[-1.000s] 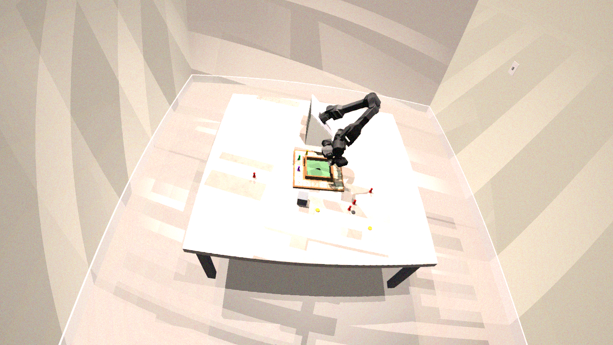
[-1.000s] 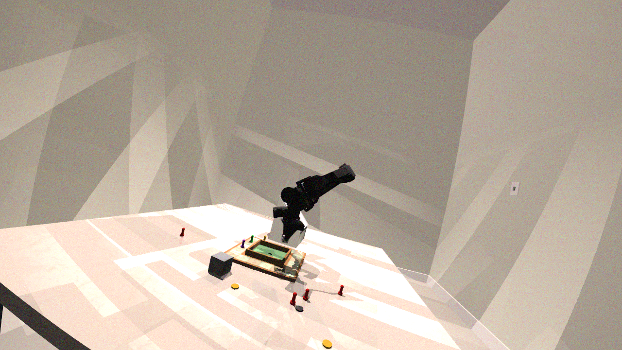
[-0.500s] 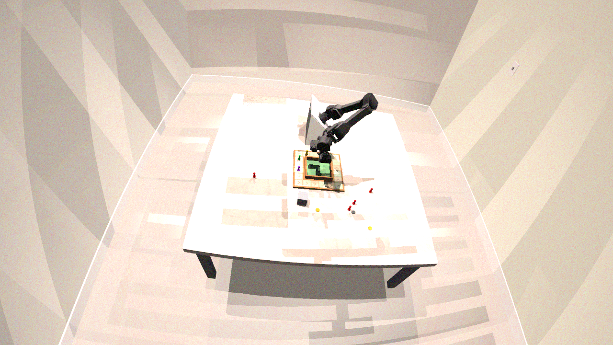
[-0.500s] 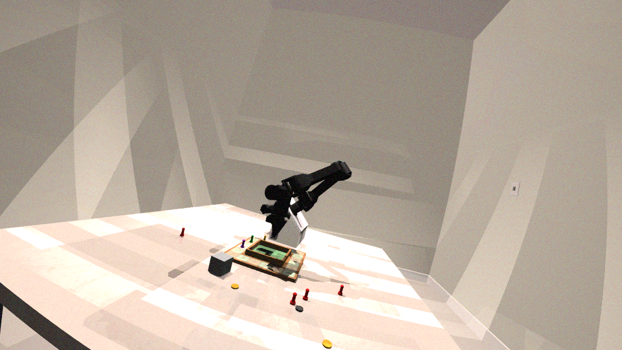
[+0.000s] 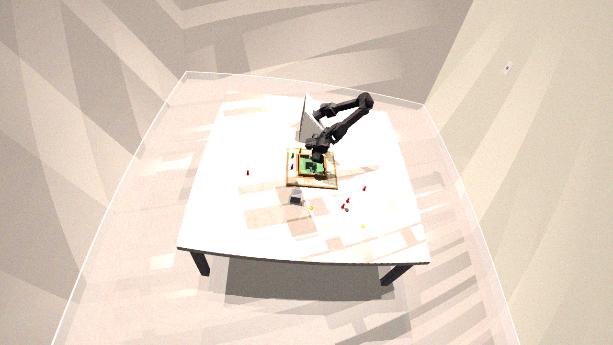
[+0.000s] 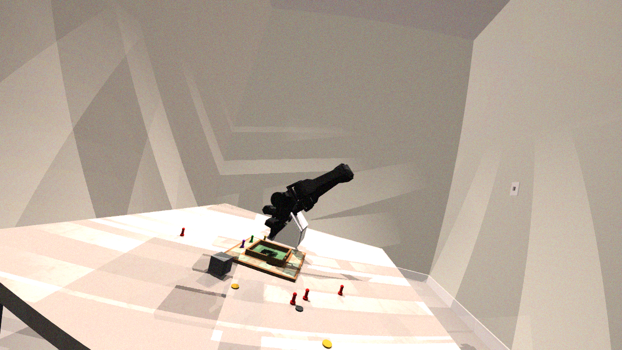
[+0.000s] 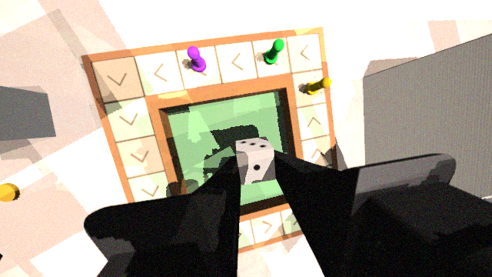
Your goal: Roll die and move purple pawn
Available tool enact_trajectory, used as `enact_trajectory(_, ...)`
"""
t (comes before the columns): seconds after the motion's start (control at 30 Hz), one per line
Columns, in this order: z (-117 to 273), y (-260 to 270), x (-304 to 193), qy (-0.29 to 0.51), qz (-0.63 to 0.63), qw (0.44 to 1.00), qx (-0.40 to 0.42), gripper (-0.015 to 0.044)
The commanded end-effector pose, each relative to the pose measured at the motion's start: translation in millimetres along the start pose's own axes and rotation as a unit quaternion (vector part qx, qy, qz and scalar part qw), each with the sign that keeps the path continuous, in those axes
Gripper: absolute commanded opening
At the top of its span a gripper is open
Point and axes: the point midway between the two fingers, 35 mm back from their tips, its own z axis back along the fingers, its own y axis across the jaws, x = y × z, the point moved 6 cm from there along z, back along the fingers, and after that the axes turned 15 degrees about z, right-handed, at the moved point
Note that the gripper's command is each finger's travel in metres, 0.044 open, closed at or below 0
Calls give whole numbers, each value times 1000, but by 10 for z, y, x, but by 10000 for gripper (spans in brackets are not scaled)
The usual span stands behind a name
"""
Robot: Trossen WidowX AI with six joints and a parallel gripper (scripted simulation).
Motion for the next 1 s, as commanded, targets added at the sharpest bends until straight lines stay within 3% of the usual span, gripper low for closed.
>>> enact_trajectory(0.0,-30,15,-83,-73,-3,997,-28,0)
enact_trajectory(0.5,-178,2,-345,-303,-12,952,-42,0)
enact_trajectory(0.67,-189,-6,-365,-313,-12,949,-39,0)
enact_trajectory(0.83,239,162,-544,-313,-12,949,-38,0)
enact_trajectory(0.97,250,154,-553,-313,-12,949,-38,0)
